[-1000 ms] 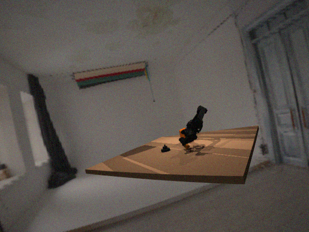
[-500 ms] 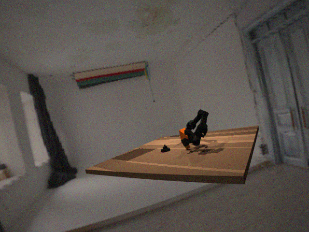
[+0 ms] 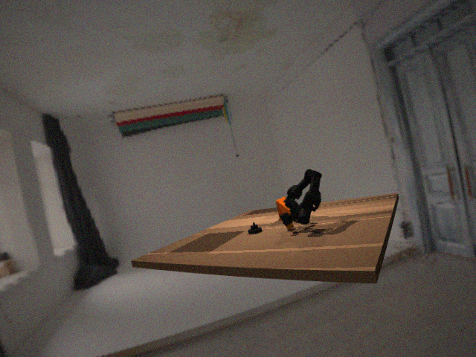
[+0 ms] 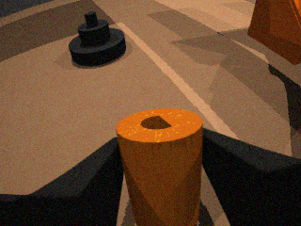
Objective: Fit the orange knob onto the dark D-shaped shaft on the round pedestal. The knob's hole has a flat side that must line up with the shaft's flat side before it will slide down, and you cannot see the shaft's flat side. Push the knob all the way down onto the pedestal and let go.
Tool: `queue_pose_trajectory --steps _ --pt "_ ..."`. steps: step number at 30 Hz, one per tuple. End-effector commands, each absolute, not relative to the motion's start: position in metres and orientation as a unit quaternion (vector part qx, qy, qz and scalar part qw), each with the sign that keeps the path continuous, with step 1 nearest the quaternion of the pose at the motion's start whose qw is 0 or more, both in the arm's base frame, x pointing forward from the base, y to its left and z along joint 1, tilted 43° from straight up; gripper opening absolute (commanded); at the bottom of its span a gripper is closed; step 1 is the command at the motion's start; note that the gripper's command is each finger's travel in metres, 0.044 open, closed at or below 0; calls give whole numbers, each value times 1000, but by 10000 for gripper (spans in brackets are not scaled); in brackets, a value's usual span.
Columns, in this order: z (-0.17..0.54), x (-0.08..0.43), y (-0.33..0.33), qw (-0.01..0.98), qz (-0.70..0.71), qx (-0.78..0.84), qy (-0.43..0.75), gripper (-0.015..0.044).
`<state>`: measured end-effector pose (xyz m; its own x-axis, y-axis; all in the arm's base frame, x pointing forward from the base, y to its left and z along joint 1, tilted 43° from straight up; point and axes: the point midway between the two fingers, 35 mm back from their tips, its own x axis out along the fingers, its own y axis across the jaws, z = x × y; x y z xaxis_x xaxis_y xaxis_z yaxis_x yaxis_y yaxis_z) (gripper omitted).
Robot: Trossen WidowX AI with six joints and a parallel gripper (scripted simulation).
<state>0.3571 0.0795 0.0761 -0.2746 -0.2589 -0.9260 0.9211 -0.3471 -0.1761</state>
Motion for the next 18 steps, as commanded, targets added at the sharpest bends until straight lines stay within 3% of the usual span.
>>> queue_pose_trajectory --steps 1,3,6,18 --pt "80 359 81 423 -697 436 381 179" --pt "81 359 81 424 -696 437 381 179" --pt "77 358 80 423 -698 431 385 258" --pt "77 358 80 423 -698 431 385 260"
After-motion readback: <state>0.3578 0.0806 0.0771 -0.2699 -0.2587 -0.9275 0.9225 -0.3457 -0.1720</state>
